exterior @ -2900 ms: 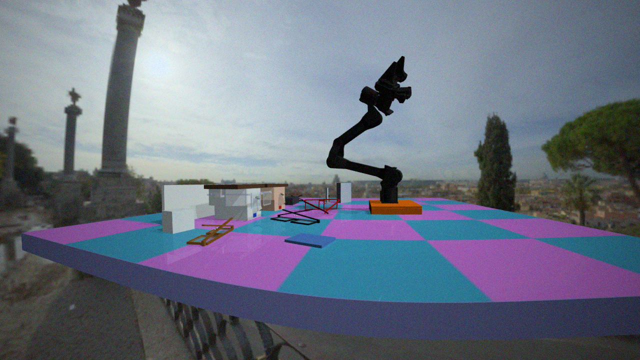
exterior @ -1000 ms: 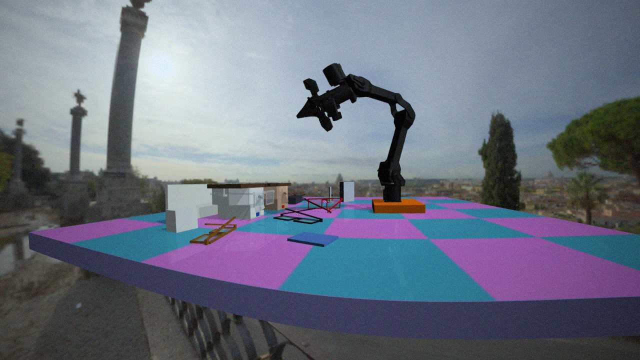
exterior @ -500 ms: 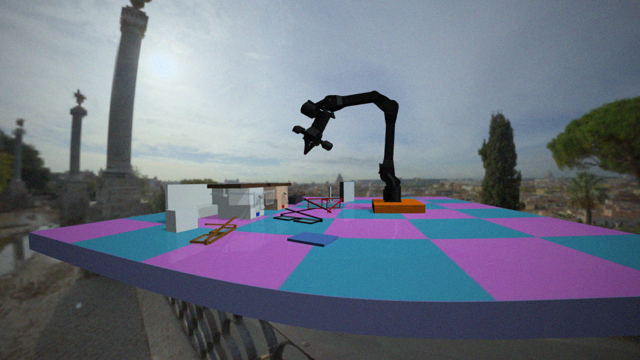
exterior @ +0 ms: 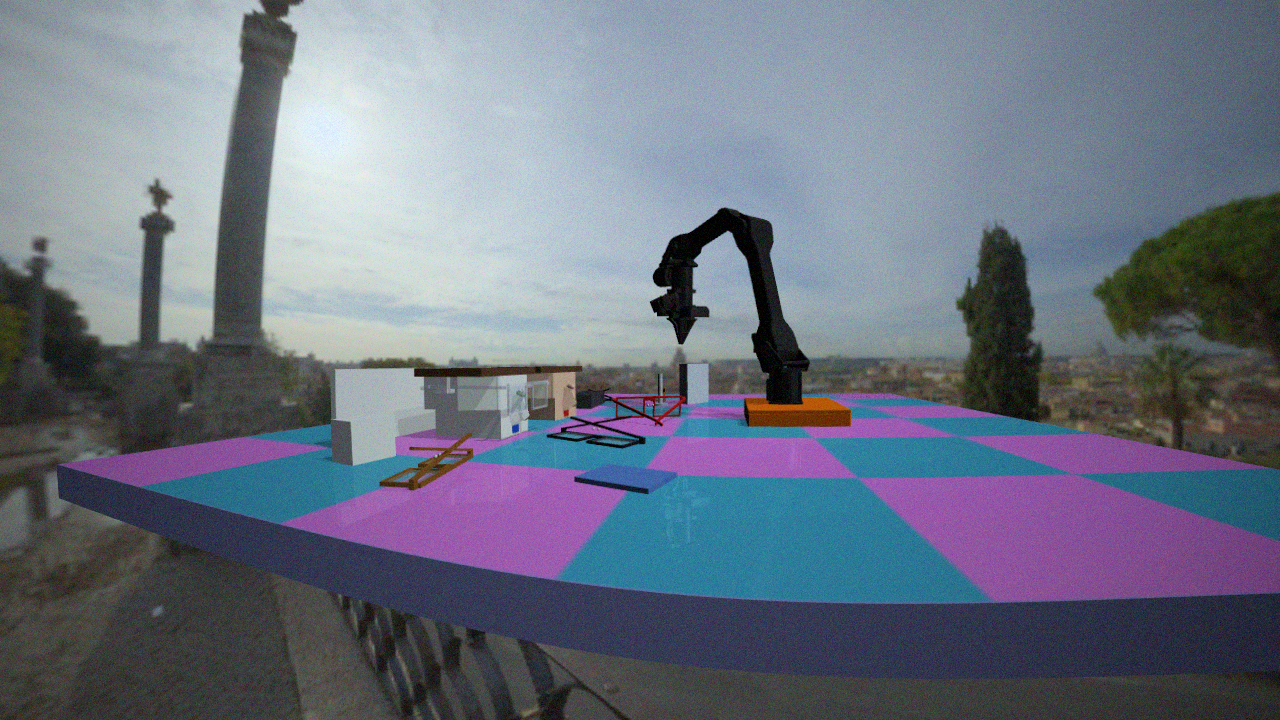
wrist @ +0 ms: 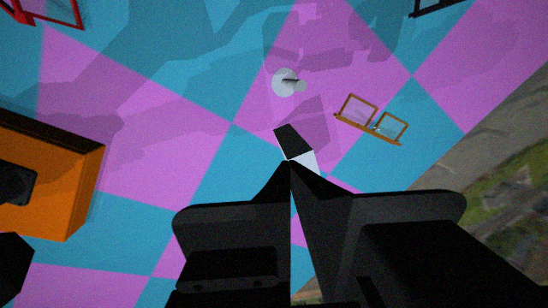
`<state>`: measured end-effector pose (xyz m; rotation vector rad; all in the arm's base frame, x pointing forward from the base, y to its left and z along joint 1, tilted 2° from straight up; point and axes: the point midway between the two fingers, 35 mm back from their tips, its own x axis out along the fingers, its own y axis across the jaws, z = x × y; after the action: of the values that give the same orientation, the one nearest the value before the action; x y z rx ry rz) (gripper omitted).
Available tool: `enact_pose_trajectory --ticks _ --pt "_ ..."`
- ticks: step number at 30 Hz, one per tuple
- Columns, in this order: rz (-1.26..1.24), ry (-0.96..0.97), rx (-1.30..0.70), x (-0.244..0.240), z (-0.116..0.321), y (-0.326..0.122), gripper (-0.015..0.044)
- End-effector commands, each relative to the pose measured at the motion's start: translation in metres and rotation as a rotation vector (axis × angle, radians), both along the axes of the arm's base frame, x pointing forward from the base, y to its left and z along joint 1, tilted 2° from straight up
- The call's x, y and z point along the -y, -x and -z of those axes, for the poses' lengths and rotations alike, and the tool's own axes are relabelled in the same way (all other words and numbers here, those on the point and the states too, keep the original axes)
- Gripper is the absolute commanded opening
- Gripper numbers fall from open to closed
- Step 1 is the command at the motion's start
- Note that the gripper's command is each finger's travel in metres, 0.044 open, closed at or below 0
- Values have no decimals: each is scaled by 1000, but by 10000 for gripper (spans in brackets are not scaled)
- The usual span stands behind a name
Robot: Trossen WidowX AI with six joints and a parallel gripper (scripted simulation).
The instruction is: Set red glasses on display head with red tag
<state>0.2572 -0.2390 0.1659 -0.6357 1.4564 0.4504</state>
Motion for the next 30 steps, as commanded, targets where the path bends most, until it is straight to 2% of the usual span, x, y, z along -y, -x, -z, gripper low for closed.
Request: enact_pose_trajectory --ticks 1,30 --pt "224 -111 -46 31 13 40 0" --pt "234 -117 -48 33 47 40 0"
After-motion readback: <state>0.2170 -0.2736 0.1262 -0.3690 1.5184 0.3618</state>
